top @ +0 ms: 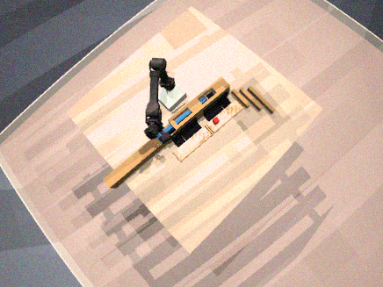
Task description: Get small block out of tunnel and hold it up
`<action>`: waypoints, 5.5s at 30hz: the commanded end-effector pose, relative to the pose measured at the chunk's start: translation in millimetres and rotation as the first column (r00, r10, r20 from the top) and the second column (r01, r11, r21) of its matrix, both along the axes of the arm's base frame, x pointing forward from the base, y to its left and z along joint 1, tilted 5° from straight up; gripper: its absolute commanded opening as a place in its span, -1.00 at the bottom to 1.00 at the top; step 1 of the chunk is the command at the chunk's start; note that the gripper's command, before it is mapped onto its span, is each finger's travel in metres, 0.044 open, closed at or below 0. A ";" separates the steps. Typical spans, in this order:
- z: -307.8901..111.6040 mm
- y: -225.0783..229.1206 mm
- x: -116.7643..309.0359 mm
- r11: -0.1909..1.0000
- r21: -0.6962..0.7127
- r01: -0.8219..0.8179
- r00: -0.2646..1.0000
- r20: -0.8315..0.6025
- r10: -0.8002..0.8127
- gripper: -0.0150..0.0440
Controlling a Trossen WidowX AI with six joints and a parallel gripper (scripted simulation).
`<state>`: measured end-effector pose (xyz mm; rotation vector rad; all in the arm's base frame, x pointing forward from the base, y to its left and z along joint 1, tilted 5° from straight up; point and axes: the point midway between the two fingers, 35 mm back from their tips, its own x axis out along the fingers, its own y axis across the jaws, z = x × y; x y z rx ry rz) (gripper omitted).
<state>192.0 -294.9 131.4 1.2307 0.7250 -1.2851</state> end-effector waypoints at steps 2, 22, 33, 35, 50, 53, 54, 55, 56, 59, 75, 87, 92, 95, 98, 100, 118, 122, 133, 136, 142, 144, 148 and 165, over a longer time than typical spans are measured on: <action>-9.9 0.1 0.9 1.000 0.008 -0.007 1.000 0.000 0.007 1.00; -26.2 -2.0 1.4 1.000 0.003 0.000 1.000 -0.001 0.000 0.47; -26.2 -2.0 1.4 1.000 0.003 0.000 1.000 -0.001 0.000 0.08; -26.2 -2.0 1.4 1.000 0.003 0.000 1.000 -0.001 0.000 0.04; -28.3 11.4 5.4 1.000 0.005 -0.002 1.000 -0.001 0.002 -0.49; -29.9 20.9 7.8 1.000 0.007 -0.003 1.000 -0.001 0.003 -0.49; -30.5 24.1 8.5 1.000 0.008 -0.003 1.000 0.000 0.003 -0.49; -31.0 27.2 9.2 1.000 0.008 -0.003 1.000 0.000 0.003 -0.49; -31.6 30.4 9.9 1.000 0.009 -0.004 1.000 0.000 0.004 -0.49; -33.5 39.9 11.6 1.000 0.010 -0.005 1.000 0.000 0.005 -0.49; -10.6 13.0 2.0 0.998 -0.041 0.039 0.999 0.000 -0.039 0.58; 4.4 29.0 4.7 1.000 0.018 -0.010 1.000 0.012 0.010 1.00; -0.8 28.3 5.2 1.000 0.018 -0.010 1.000 0.012 0.010 1.00; -5.6 27.8 5.7 1.000 0.018 -0.010 1.000 0.012 0.010 1.00; -10.4 27.3 6.1 1.000 0.018 -0.010 1.000 0.012 0.010 1.00; -13.7 27.0 6.4 1.000 0.018 -0.010 1.000 0.012 0.010 1.00; -28.4 25.0 6.8 1.000 0.011 -0.012 1.000 0.008 0.012 0.56; -28.4 25.0 6.8 1.000 0.011 -0.012 1.000 0.008 0.012 0.20; -29.3 27.8 7.5 1.000 0.012 -0.012 1.000 0.009 0.012 -0.49; -31.3 34.2 9.1 1.000 0.014 -0.011 1.000 0.010 0.011 -0.49; -36.7 50.7 12.3 1.000 0.019 -0.010 1.000 0.013 0.010 -0.49; -37.3 52.5 12.6 1.000 0.020 -0.010 1.000 0.013 0.010 -0.49; -37.3 52.5 12.6 1.000 0.020 -0.010 1.000 0.013 0.010 -0.49; -14.1 31.2 6.1 1.000 -0.020 0.018 1.000 0.012 -0.018 0.58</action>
